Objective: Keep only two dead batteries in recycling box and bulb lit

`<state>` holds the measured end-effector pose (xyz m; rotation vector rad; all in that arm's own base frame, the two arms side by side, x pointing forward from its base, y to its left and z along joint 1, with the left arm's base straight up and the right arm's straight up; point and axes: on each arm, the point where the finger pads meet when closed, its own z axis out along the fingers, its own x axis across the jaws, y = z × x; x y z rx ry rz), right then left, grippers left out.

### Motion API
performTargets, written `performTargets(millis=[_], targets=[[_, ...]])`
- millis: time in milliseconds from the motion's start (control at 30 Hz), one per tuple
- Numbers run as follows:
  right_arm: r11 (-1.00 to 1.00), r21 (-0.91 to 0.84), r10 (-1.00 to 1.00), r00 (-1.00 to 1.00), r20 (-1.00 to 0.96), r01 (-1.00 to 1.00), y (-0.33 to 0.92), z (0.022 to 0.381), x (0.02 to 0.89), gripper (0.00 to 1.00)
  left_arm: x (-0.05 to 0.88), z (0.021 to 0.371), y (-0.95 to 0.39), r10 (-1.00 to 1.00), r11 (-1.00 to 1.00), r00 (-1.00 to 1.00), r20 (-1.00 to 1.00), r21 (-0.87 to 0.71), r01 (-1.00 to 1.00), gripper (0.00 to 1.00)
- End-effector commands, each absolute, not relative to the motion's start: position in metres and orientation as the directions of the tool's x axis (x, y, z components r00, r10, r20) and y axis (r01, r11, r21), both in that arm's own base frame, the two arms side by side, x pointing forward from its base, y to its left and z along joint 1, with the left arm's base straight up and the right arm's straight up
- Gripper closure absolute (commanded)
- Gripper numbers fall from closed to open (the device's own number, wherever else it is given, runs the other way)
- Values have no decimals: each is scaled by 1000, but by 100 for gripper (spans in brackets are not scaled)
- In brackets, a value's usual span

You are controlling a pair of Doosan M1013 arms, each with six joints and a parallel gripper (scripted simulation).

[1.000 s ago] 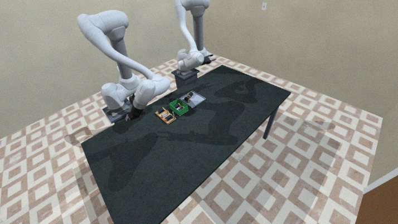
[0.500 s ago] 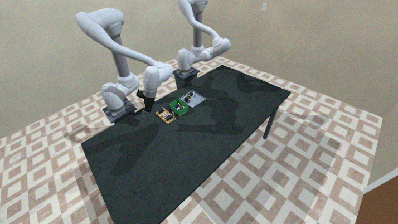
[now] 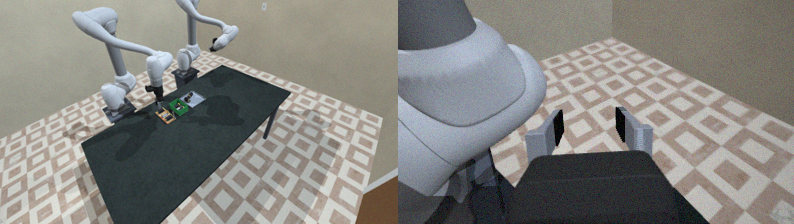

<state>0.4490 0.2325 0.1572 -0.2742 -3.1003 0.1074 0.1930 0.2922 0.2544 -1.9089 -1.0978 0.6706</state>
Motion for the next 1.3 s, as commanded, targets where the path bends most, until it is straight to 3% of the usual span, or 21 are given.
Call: performTargets(millis=[0, 100, 167, 333, 667, 733, 1000, 1267], targets=[[998, -17, 57, -998, 8, 57, 256, 159, 448, 0, 155, 251, 304, 960, -168, 281, -4, -810, 562, 0], [1000, -2, 16, -1000, -1, 16, 264, 160, 448, 0, 131, 249, 306, 992, -60, 127, 25, -781, 622, 0], [1000, -2, 16, -1000, -1, 16, 264, 160, 448, 0, 131, 249, 306, 992, -60, 127, 25, -781, 622, 0], [1000, 1, 9, -1000, -2, 9, 266, 161, 448, 0, 87, 246, 306, 977, 189, -202, 68, -713, 675, 0], [1000, 1, 9, -1000, -2, 9, 266, 161, 448, 0, 30, 248, 300, 720, 595, -688, 93, -592, 544, 0], [1000, 1, 9, -1000, -2, 9, 266, 161, 448, 0, 30, 248, 300, 720, 595, -688, 93, -592, 544, 0], [1000, 1, 9, -1000, -2, 9, 266, 161, 448, 0, -5, 255, 298, 371, 816, -926, 74, -503, 286, 0], [1000, 1, 9, -1000, -2, 9, 266, 161, 448, 0, -24, 262, 299, 128, 886, -991, 49, -455, 92, 0]])
